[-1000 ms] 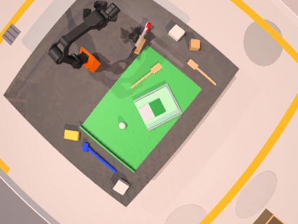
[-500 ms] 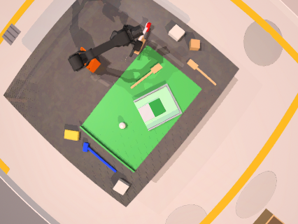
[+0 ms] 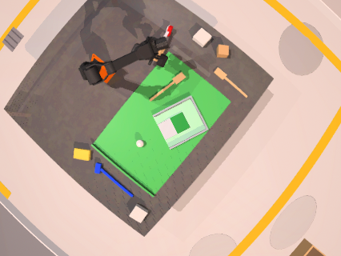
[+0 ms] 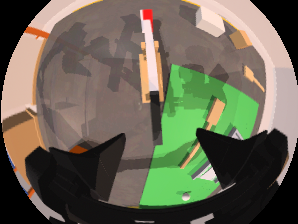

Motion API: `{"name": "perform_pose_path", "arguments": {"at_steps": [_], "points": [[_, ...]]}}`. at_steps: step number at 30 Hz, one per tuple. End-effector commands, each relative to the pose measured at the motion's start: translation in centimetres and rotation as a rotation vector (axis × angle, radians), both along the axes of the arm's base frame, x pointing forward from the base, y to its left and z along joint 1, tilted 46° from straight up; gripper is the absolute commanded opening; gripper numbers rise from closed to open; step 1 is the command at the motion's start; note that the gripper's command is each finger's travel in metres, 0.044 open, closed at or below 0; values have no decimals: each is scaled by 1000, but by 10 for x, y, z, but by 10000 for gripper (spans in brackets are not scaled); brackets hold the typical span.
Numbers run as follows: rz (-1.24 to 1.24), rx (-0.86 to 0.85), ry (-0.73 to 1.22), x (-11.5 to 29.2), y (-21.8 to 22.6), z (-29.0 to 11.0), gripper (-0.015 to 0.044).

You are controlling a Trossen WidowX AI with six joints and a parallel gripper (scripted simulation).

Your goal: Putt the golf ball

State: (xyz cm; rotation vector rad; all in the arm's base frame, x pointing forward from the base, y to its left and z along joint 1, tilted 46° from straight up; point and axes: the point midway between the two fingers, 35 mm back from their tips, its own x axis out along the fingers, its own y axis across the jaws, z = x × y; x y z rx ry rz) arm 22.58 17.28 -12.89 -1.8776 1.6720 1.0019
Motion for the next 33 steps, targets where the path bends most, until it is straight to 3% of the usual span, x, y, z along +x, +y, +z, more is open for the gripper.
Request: {"name": "perform_pose_path", "arguments": {"at_steps": [1,33], "points": [[0,-21,13,-3,-13,-9,440],[0,-23,13,-2,-47,-41,440]]}}
